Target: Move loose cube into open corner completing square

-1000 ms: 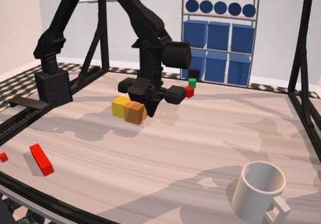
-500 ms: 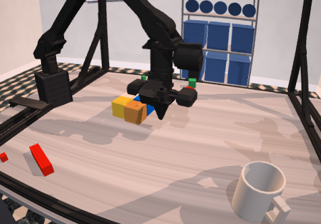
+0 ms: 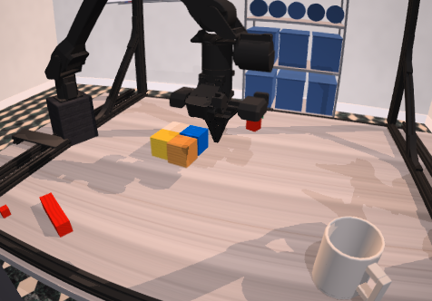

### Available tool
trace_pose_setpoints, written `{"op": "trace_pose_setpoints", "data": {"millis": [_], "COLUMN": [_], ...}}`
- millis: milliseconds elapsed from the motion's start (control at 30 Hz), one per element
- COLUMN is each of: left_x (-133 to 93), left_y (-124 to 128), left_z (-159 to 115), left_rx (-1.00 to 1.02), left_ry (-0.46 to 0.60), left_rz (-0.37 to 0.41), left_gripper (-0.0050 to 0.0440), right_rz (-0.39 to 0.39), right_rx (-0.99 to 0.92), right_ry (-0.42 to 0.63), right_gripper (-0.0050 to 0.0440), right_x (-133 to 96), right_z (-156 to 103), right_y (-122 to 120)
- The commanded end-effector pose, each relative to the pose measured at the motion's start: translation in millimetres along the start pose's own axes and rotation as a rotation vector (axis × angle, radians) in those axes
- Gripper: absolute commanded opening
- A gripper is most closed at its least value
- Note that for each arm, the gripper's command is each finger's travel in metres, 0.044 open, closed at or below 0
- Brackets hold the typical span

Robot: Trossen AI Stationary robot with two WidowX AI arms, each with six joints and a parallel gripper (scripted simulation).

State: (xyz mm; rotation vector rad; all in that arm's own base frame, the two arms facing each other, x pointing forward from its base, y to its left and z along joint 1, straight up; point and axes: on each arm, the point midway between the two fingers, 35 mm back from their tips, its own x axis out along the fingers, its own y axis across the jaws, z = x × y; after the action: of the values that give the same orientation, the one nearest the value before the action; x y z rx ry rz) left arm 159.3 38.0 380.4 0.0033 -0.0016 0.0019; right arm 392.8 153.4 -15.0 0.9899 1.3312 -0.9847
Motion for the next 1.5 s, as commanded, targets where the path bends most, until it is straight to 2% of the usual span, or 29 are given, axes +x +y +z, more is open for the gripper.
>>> {"op": "trace_pose_setpoints", "data": {"millis": [0,100,200,467,533,633,1233,1300,1400,1467], "left_x": [-0.1,-0.1,-0.1,-0.1,-0.1,-0.1,-0.1,-0.1,-0.1,-0.1], "left_y": [-0.3,-0.3,-0.3,-0.3,-0.3,-0.3,-0.3,-0.3,-0.3,-0.3], "left_z": [-0.2,-0.2,-0.2,-0.2,-0.2,-0.2,-0.2,-0.2,-0.2,-0.2], "left_rx": [-0.004,-0.004,-0.004,-0.004,-0.004,-0.004,-0.004,-0.004,-0.004,-0.004], "left_ry": [0.000,0.000,0.000,0.000,0.000,0.000,0.000,0.000,0.000,0.000], "left_rz": [-0.002,-0.002,-0.002,-0.002,-0.002,-0.002,-0.002,-0.002,-0.002,-0.002], "left_gripper": [0.0400,0.0400,0.0400,0.0400,0.0400,0.0400,0.0400,0.0400,0.0400,0.0400], "right_rz": [0.000,-0.001,-0.002,-0.003,-0.003,-0.003,-0.003,-0.003,-0.003,-0.003], "right_rx": [-0.064,-0.337,-0.518,-1.002,-1.002,-1.248,-1.281,-1.334,-1.425,-1.482], "right_ry": [0.000,0.001,0.001,0.003,0.003,0.004,0.004,0.004,0.004,0.005], "right_gripper": [0.0000,0.0000,0.0000,0.0000,0.0000,0.0000,0.0000,0.0000,0.0000,0.0000], "right_x": [-4.5,-24.3,-35.9,-60.1,-60.1,-68.4,-67.8,-55.8,-27.2,-15.6], "right_z": [-1.6,-8.2,-12.0,-19.2,-19.2,-21.3,-19.3,-0.4,45.8,65.1], "right_y": [-4.5,-25.6,-40.1,-78.6,-78.6,-95.5,-96.9,-91.0,-83.7,-83.3]}}
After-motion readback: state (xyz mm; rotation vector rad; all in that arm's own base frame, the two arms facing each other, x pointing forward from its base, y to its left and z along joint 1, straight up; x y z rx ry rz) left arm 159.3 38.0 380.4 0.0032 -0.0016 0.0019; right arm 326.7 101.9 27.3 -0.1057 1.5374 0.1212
